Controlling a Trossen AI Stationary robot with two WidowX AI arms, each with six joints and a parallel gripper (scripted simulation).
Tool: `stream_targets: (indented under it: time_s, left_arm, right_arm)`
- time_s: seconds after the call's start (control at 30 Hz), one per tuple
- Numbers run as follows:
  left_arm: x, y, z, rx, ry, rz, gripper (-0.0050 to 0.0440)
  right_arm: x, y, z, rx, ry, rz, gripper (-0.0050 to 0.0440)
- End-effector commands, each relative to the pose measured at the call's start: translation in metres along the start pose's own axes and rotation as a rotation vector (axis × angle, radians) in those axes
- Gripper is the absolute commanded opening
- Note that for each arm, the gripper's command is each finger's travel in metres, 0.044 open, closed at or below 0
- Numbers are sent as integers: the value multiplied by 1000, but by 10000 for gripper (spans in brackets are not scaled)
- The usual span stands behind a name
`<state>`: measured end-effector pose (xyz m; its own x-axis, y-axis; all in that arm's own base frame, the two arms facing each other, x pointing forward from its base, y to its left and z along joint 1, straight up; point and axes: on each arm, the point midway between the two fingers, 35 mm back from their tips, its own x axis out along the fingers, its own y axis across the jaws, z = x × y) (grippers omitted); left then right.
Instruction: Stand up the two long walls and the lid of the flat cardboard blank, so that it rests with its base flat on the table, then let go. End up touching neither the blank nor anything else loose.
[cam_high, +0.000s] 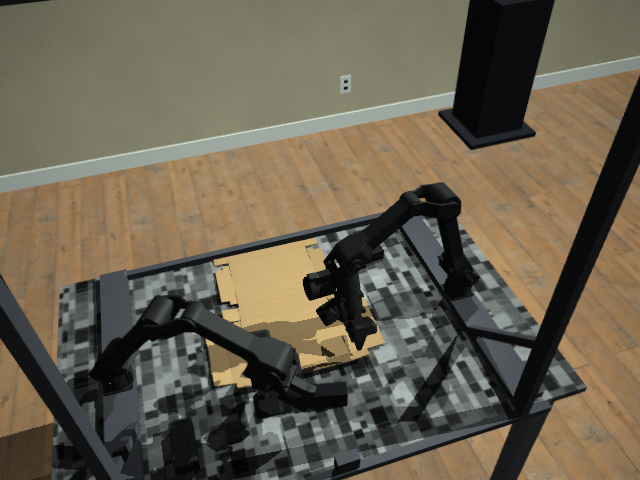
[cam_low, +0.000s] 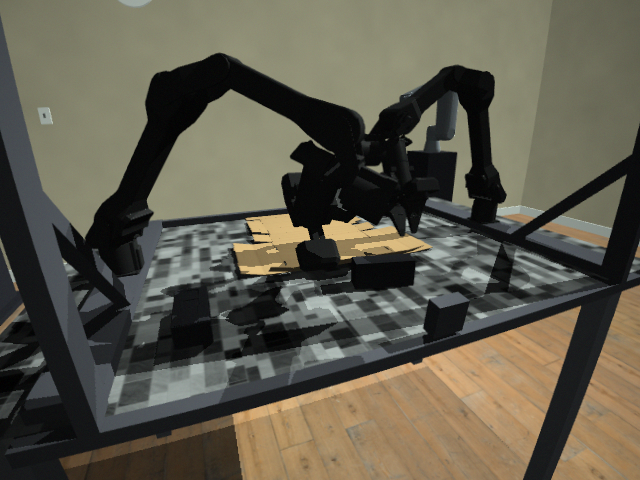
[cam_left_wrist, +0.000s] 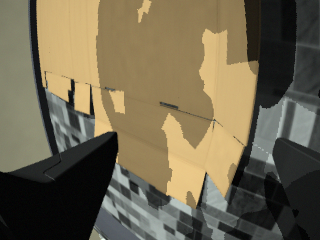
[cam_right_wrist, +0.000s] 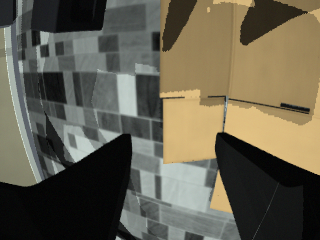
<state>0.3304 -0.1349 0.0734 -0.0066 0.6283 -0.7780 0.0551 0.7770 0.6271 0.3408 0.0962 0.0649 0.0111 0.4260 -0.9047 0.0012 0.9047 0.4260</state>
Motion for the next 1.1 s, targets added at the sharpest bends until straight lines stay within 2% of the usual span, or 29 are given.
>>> stream_targets:
  time_s: [0.0,0.1,0.2,0.37,0.43,0.63,0.93,1.0,1.07]
  left_arm:
    - [-6,3,4,-18,-10,13,398]
    - [-6,3,4,-18,-10,13,326]
    - [-6,3,4,-18,-10,13,254]
    - [-6,3,4,-18,-10,13,134]
    - [-6,3,4,-18,-10,13,134]
    - [-6,3,4,-17,-10,13,0]
    - [-6,3,4,-17,-10,13,0]
    - [-6,3,4,-17,-10,13,0]
    - [-6,3,4,-17,-10,13,0]
  right_arm:
    - [-8,3,3,-18,-26,-3,203]
    - [-8,2,6,59,-26,-2,203]
    - [-7,-3,12,288,-25,-1,203]
    - [-6,-11,21,550,-23,1,203]
    - [-6,-11,21,550,-23,1,203]
    - [-5,-20,31,921,-22,2,203]
    - [-3,-31,43,1382,-20,5,203]
    - [-3,-31,43,1382,-20,5,203]
    - [-2,-34,45,1500,-20,6,203]
